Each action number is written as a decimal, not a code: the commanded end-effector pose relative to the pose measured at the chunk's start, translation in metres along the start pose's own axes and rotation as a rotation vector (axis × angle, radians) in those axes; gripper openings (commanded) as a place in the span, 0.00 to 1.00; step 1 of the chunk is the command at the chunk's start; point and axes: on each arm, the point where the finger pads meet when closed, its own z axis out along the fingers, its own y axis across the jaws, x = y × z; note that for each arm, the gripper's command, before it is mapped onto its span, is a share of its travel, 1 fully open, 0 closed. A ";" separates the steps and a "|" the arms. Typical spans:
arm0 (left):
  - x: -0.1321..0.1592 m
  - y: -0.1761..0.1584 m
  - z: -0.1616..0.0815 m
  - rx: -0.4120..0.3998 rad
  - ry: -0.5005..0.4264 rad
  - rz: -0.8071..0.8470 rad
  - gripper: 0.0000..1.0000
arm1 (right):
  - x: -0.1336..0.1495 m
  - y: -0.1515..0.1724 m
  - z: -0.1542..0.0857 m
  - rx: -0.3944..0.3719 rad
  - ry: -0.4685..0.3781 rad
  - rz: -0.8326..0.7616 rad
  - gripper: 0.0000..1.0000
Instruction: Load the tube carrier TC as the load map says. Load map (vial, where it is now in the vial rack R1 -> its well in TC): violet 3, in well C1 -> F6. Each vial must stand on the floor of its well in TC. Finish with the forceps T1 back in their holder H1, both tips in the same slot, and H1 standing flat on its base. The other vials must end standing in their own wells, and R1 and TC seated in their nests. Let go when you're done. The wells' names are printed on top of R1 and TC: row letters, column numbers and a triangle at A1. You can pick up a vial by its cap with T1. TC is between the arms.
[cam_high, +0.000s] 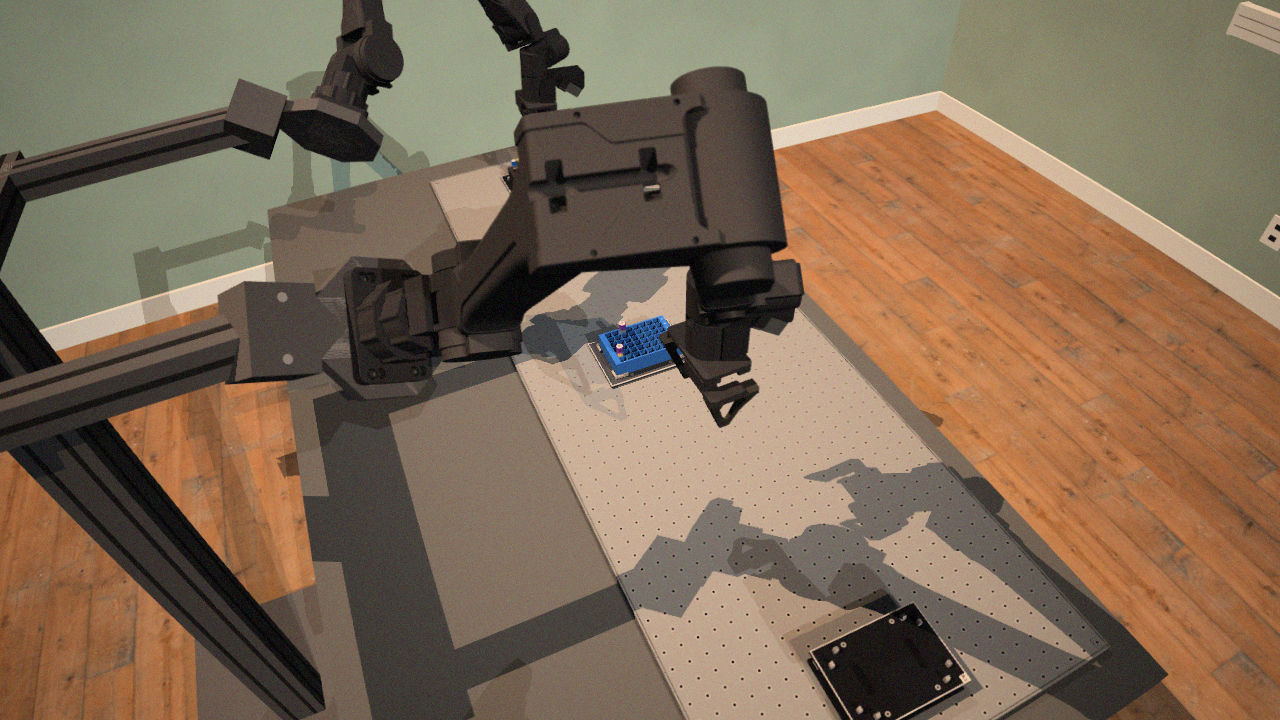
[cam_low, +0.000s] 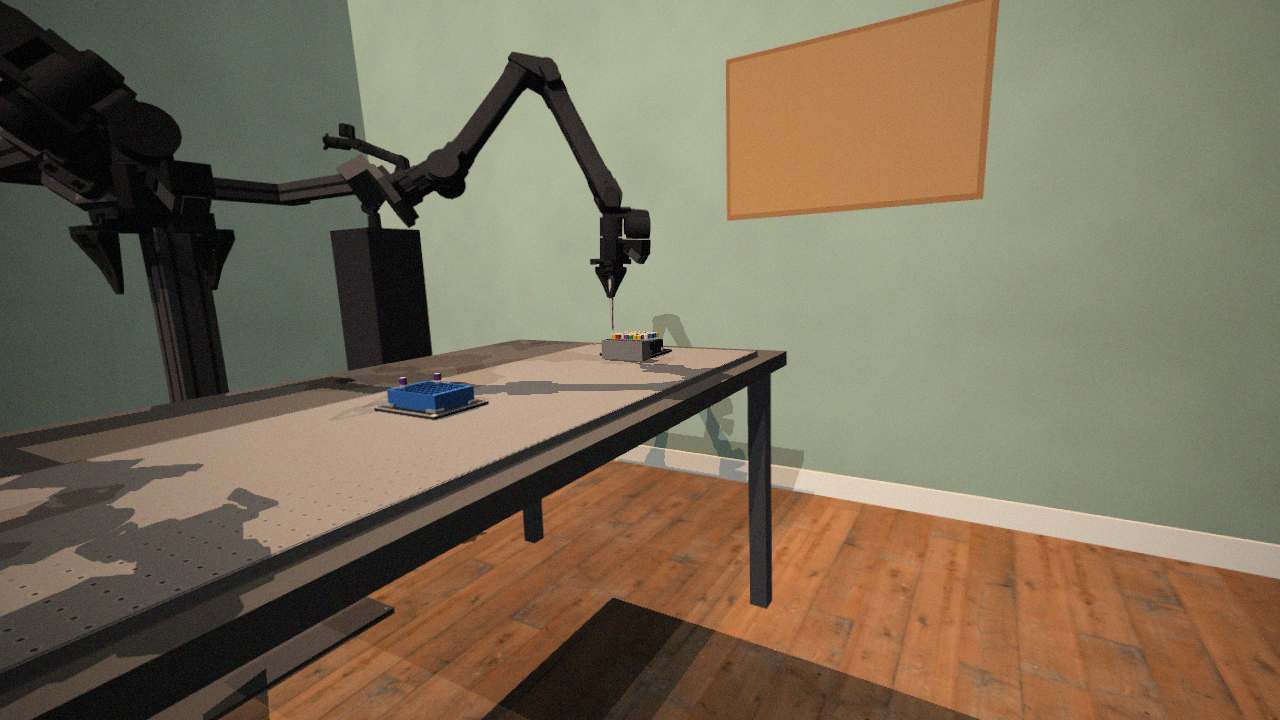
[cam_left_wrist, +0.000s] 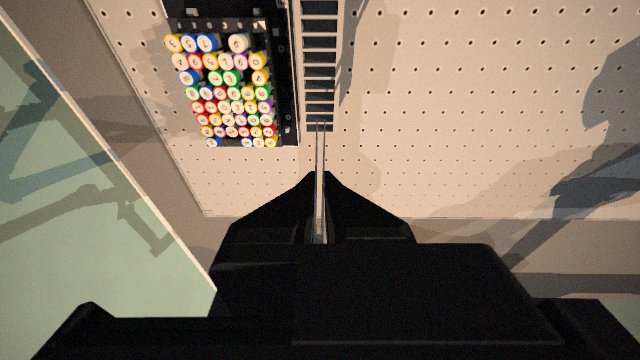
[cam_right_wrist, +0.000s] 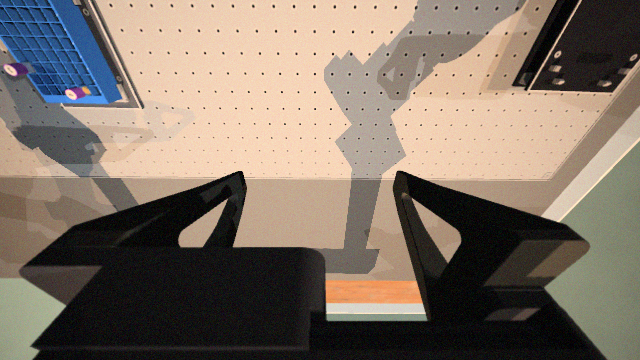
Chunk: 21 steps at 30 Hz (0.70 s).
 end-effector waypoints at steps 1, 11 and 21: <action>-0.003 0.021 -0.005 -0.020 -0.004 -0.003 0.07 | -0.013 -0.006 -0.004 0.009 -0.028 0.037 1.00; -0.005 0.002 -0.001 0.005 -0.001 0.008 0.07 | -0.013 -0.006 -0.004 0.009 -0.028 0.037 1.00; -0.007 0.003 0.002 0.003 0.003 -0.002 0.07 | -0.013 -0.006 -0.004 0.009 -0.028 0.037 1.00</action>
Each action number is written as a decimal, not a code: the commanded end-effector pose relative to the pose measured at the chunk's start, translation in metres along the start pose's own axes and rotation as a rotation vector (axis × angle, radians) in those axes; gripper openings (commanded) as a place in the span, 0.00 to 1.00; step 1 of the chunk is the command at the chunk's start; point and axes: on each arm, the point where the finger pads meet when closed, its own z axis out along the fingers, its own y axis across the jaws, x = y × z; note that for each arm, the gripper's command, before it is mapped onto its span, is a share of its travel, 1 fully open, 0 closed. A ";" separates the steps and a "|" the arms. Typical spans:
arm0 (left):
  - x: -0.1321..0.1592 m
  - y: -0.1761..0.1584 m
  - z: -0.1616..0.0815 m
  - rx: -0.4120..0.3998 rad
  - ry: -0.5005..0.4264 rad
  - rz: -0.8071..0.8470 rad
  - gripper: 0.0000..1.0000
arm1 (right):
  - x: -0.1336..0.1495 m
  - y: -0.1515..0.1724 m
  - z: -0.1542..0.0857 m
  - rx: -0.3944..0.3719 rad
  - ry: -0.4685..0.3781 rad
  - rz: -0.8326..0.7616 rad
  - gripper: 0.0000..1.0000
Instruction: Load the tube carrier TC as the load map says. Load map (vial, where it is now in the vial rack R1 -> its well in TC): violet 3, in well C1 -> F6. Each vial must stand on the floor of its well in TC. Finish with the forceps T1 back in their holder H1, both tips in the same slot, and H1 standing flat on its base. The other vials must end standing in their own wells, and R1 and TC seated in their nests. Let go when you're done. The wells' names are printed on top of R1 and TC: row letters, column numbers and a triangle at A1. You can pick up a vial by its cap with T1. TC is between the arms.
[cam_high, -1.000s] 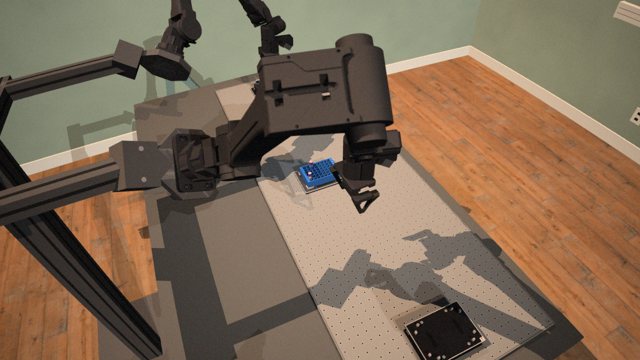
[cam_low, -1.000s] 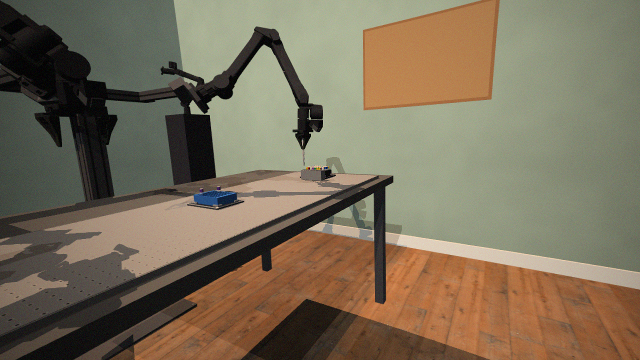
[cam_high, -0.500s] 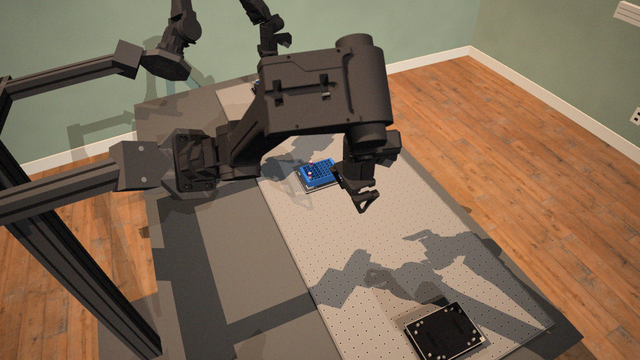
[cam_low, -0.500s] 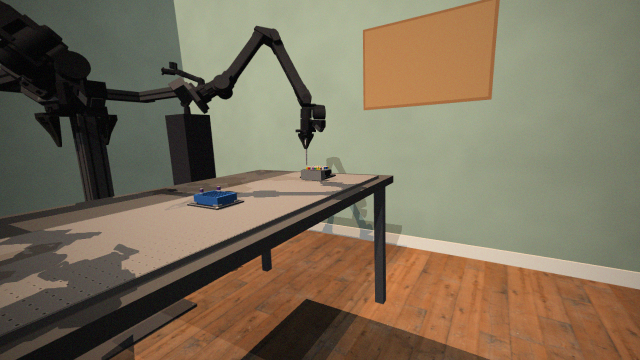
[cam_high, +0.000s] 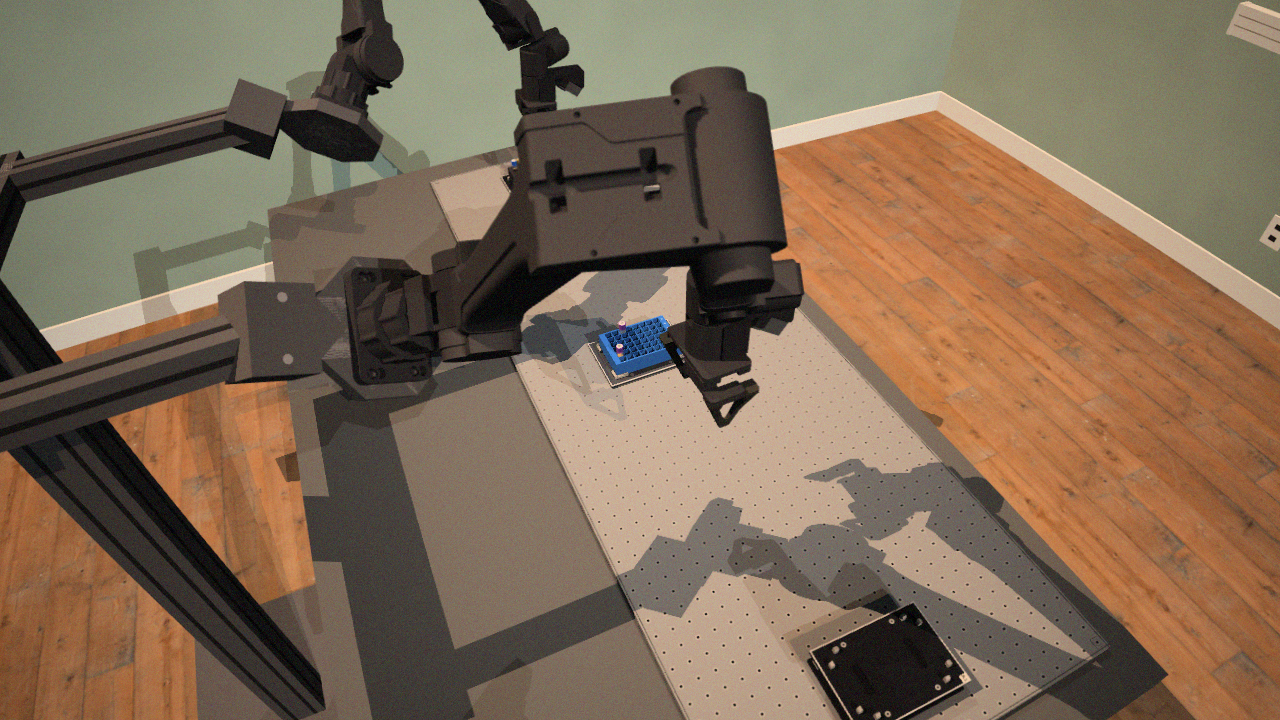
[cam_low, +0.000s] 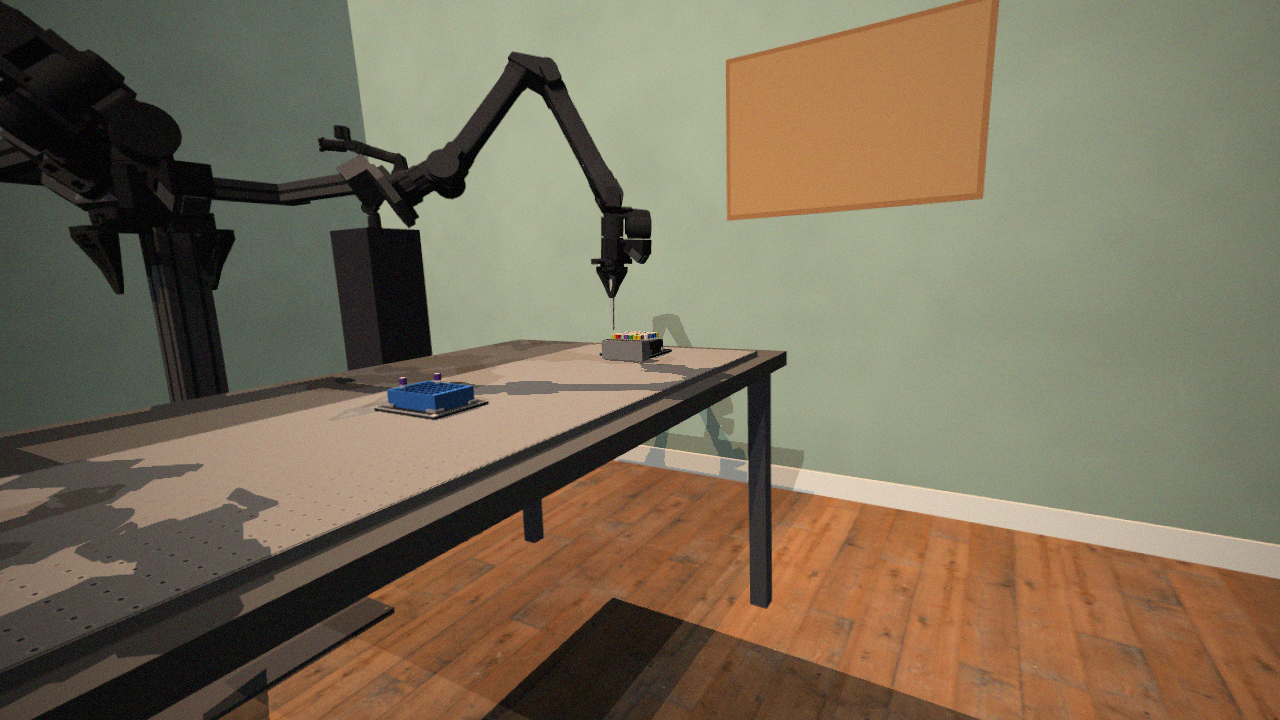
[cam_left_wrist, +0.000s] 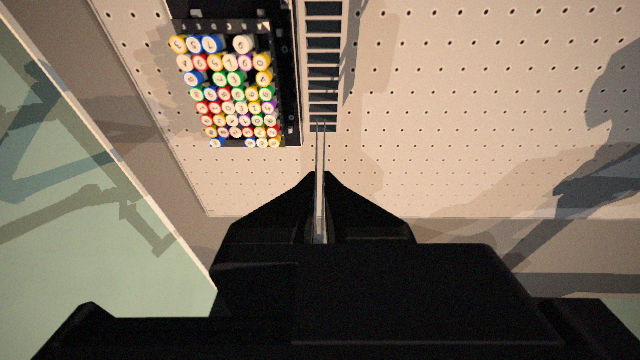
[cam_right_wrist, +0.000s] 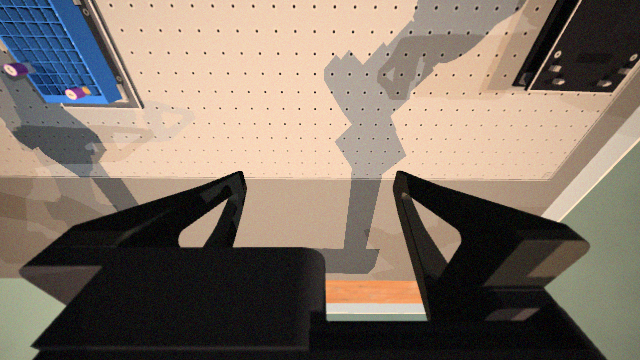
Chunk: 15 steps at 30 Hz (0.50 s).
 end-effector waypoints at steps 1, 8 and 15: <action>-0.007 -0.001 0.002 0.005 0.000 -0.004 0.07 | -0.013 -0.006 -0.004 0.009 -0.028 0.037 1.00; -0.012 -0.003 0.000 0.008 -0.008 0.000 0.07 | -0.013 -0.006 -0.004 0.009 -0.028 0.037 1.00; -0.007 0.004 -0.003 -0.006 -0.011 -0.006 0.07 | -0.013 -0.006 -0.004 0.009 -0.028 0.037 1.00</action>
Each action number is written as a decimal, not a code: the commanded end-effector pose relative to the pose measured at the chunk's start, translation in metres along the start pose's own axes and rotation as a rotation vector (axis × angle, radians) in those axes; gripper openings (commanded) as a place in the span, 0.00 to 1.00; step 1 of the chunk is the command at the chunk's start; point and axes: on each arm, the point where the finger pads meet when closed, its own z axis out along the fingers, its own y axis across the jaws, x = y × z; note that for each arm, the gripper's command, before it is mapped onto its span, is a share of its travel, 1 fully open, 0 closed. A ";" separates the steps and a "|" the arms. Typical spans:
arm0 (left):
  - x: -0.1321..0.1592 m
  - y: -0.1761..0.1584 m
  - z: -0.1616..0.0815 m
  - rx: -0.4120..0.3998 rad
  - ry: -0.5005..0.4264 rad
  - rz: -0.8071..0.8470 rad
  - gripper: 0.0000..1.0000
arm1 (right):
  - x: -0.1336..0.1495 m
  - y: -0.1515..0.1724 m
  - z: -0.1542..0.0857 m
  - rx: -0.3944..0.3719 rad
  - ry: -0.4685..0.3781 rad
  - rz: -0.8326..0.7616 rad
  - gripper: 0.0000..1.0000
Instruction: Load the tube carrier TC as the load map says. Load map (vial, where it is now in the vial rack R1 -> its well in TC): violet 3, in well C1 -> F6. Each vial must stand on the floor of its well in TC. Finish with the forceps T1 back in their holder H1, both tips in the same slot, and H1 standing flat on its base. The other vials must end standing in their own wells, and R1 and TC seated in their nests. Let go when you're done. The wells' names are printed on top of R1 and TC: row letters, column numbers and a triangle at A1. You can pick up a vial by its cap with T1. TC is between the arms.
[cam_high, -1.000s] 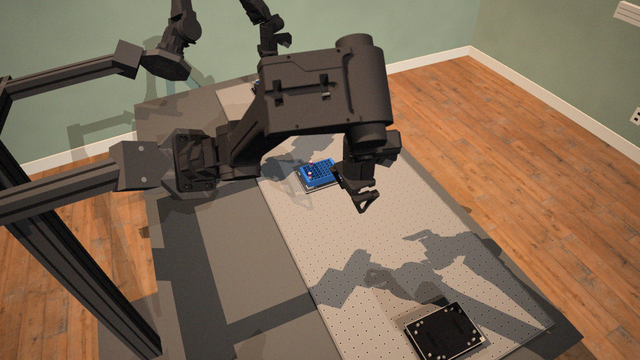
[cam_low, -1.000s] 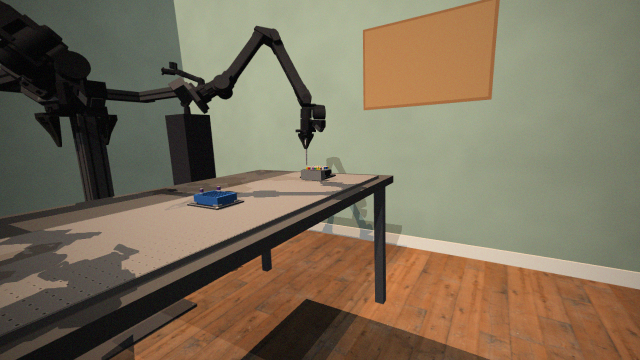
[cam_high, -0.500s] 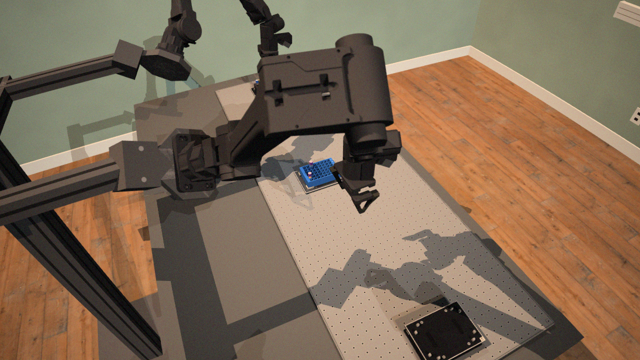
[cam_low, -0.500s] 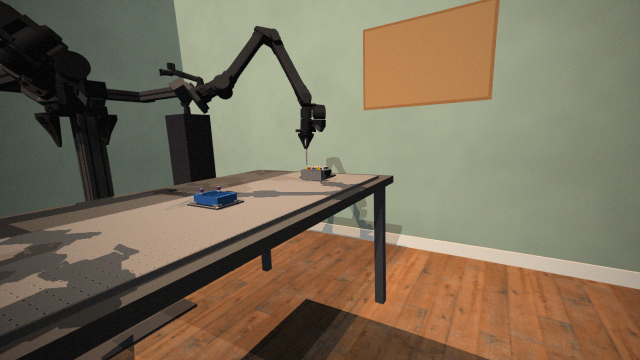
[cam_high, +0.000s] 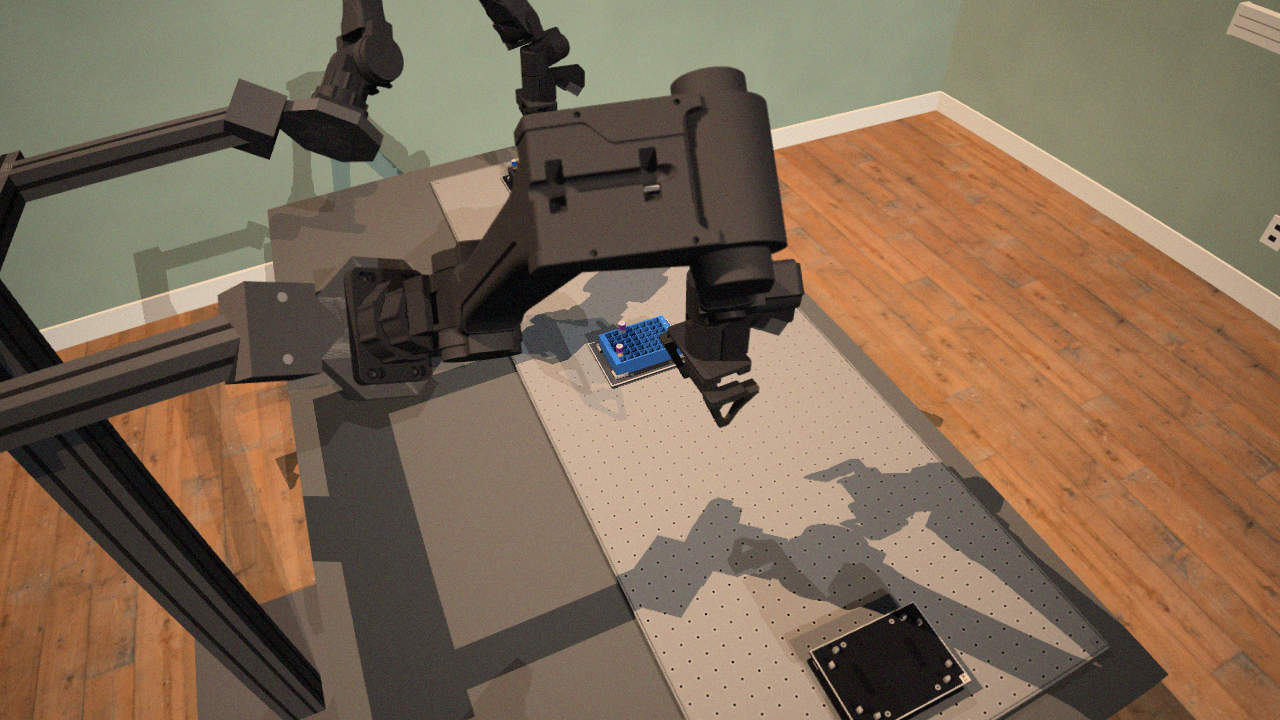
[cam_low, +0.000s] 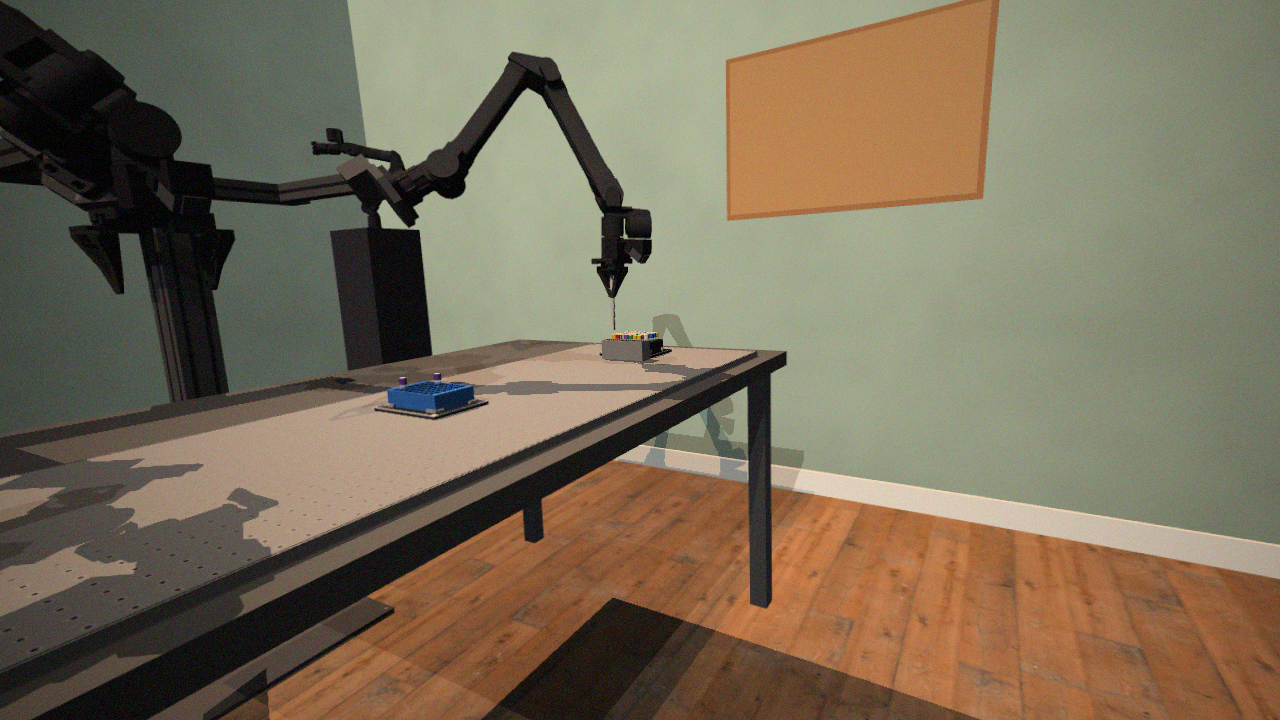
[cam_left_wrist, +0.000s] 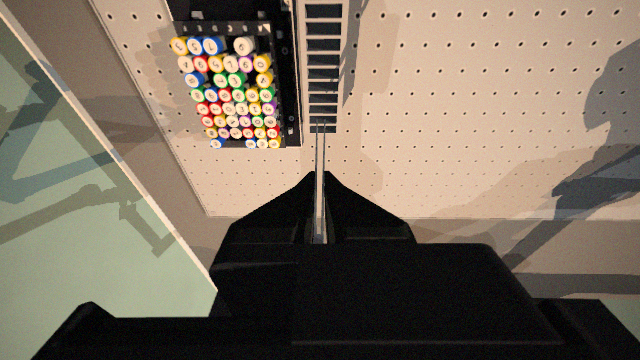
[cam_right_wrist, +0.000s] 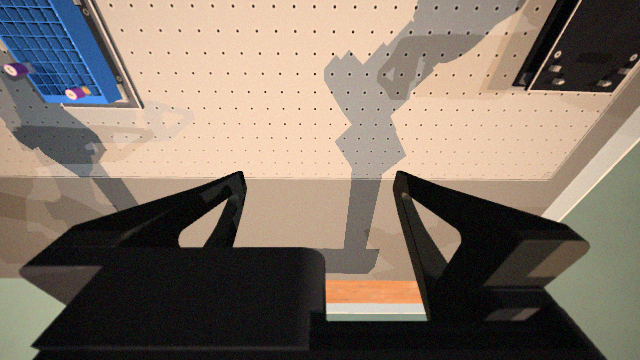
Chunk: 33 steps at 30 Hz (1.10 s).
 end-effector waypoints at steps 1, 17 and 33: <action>-0.006 0.004 -0.002 -0.005 -0.009 -0.005 0.07 | -0.013 -0.006 -0.004 0.009 -0.028 0.037 1.00; -0.011 -0.005 0.001 0.012 -0.003 0.002 0.07 | -0.013 -0.006 -0.004 0.009 -0.028 0.037 1.00; -0.008 -0.008 0.002 0.016 0.002 0.005 0.07 | -0.013 -0.006 -0.004 0.009 -0.028 0.037 1.00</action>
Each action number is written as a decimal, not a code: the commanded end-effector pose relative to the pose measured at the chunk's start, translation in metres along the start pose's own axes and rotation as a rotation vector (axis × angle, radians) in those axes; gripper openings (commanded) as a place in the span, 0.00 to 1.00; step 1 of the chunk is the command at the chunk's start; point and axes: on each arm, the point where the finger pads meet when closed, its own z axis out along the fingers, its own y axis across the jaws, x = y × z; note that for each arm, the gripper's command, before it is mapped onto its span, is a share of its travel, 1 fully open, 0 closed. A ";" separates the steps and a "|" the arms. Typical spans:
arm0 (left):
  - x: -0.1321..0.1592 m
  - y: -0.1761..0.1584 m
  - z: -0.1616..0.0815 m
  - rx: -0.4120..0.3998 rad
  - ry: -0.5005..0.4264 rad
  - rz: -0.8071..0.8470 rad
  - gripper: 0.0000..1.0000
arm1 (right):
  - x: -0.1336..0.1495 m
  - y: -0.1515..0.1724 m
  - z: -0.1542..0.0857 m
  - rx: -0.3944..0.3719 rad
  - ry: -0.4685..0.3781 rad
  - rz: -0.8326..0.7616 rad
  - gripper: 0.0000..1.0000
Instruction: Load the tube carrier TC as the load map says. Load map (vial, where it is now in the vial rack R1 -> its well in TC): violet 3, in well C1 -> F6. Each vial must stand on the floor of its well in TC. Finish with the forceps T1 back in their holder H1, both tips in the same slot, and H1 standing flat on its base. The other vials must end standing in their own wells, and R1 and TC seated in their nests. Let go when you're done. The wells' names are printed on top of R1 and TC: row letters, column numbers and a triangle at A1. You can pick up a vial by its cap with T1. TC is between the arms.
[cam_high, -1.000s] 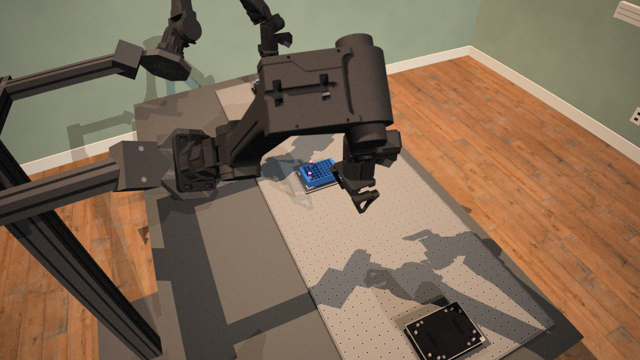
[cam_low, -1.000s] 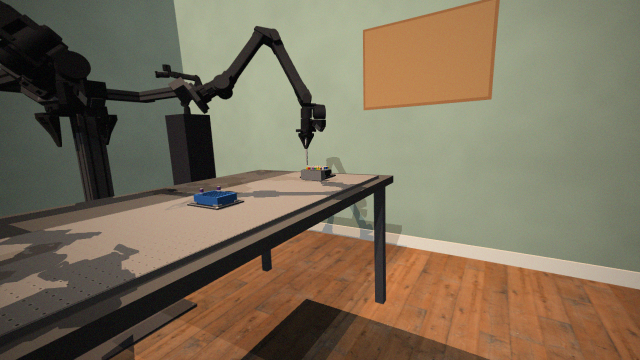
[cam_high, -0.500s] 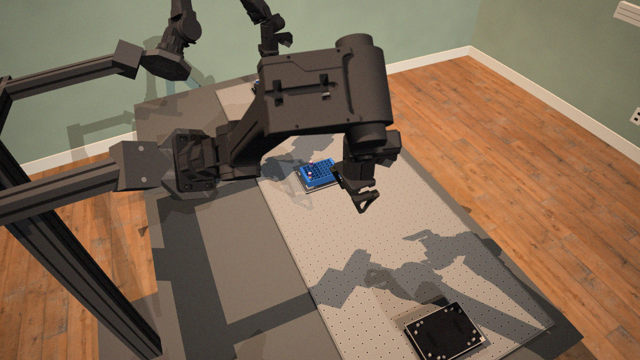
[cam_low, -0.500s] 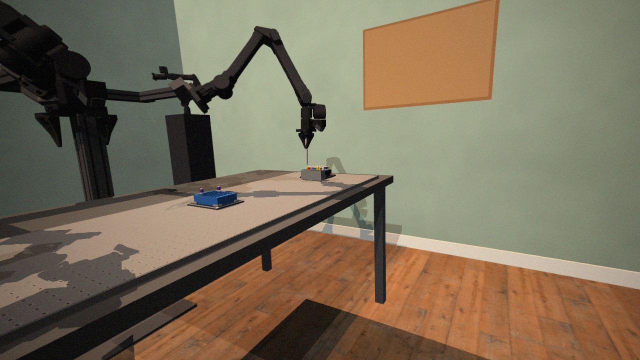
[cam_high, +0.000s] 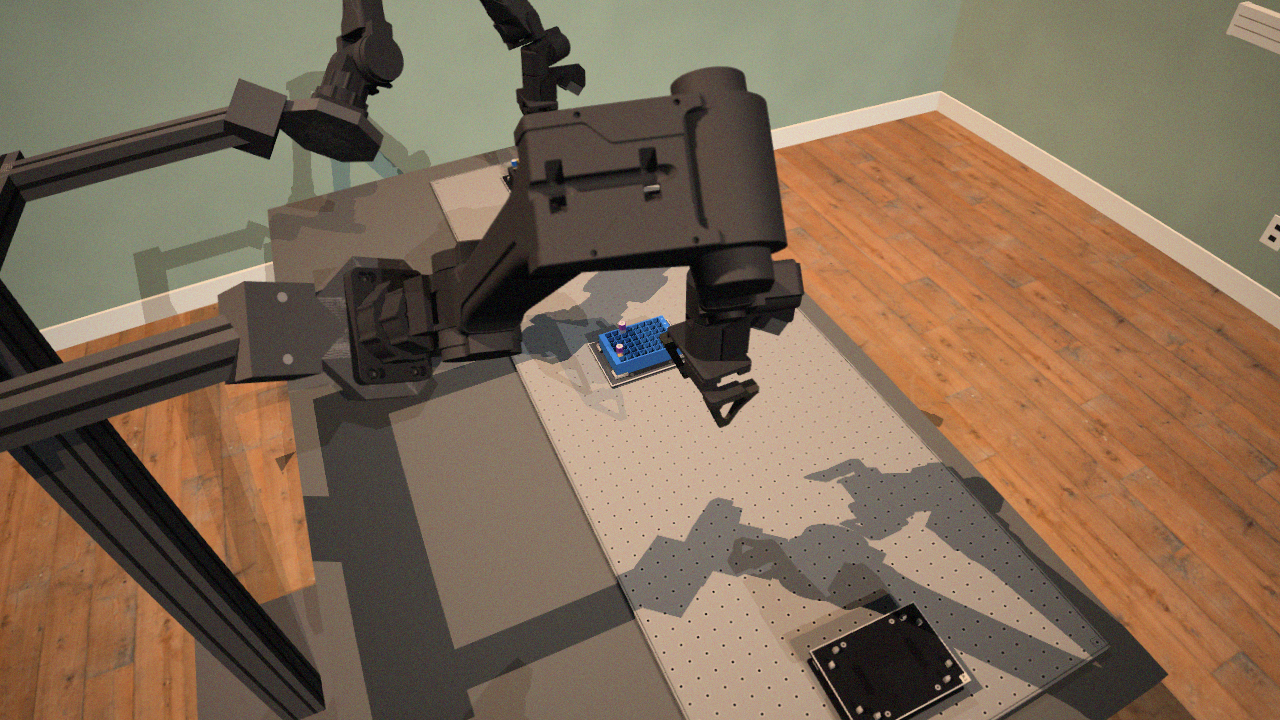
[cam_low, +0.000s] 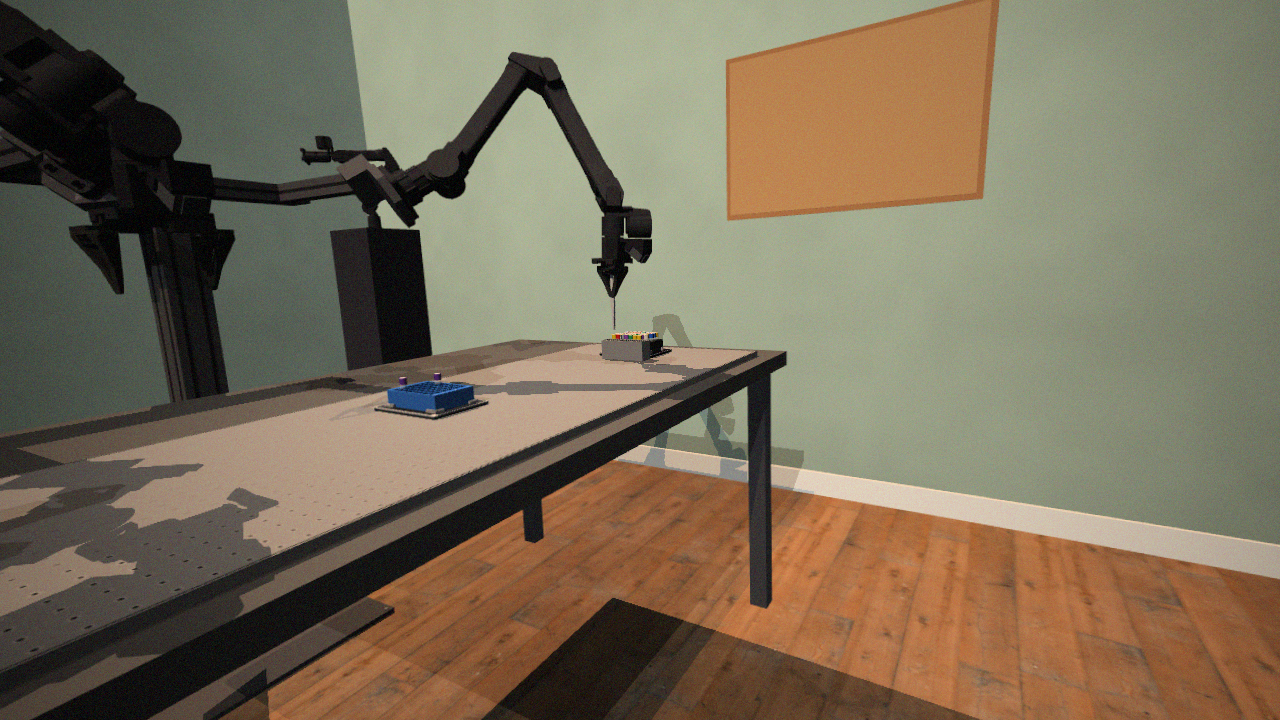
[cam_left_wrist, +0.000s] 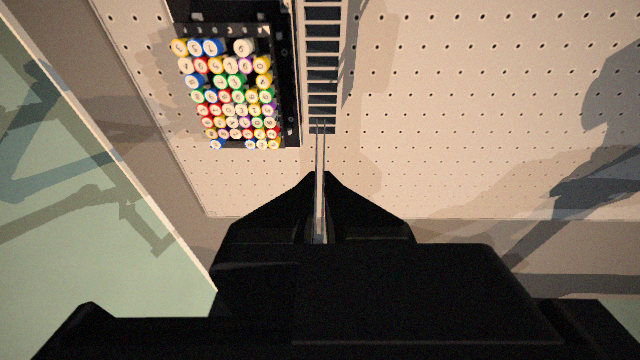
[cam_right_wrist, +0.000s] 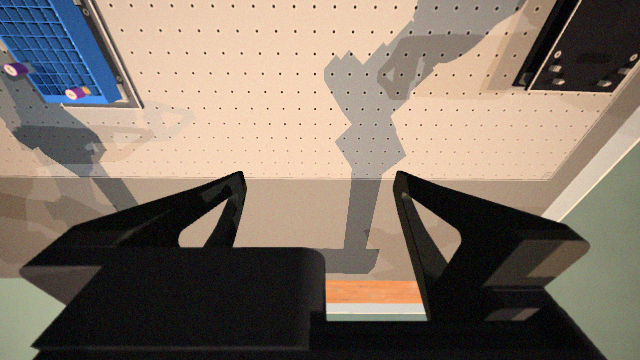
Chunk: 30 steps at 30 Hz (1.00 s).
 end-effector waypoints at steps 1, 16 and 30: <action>-0.007 -0.007 0.003 0.015 0.003 0.006 0.07 | -0.013 -0.006 -0.004 0.009 -0.028 0.037 1.00; -0.006 -0.009 0.003 0.017 0.005 0.007 0.07 | -0.013 -0.006 -0.004 0.009 -0.028 0.037 1.00; -0.007 -0.005 0.006 0.009 0.000 0.001 0.07 | -0.013 -0.006 -0.004 0.009 -0.028 0.037 1.00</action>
